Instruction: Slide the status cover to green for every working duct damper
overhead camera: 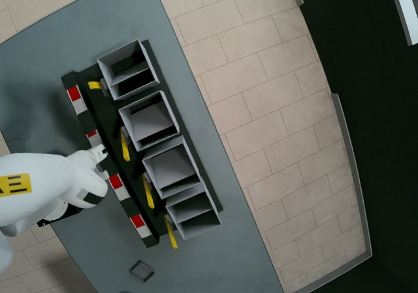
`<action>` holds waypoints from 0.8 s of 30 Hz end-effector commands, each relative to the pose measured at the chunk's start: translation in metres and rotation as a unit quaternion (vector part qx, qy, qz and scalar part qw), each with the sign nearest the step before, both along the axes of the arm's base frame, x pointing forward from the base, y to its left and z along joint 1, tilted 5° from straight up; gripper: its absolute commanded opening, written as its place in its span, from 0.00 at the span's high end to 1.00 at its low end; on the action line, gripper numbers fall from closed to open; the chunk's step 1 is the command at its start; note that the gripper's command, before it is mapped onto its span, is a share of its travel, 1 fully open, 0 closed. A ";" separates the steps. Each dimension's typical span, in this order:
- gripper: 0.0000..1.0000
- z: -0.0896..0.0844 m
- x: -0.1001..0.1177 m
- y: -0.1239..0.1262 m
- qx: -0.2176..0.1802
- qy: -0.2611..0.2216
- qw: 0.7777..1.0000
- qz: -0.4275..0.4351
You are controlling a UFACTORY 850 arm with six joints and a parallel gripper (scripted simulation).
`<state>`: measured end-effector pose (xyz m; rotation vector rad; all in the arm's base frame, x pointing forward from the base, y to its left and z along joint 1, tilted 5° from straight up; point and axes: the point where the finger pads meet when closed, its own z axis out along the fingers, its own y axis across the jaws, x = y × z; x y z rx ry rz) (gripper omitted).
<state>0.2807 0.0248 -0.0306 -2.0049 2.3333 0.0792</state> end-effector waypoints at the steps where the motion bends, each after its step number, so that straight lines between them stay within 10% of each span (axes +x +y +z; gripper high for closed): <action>1: 1.00 0.000 0.001 0.001 0.000 0.000 1.000 0.000; 24: 1.00 0.001 0.002 0.009 0.000 0.000 1.000 0.000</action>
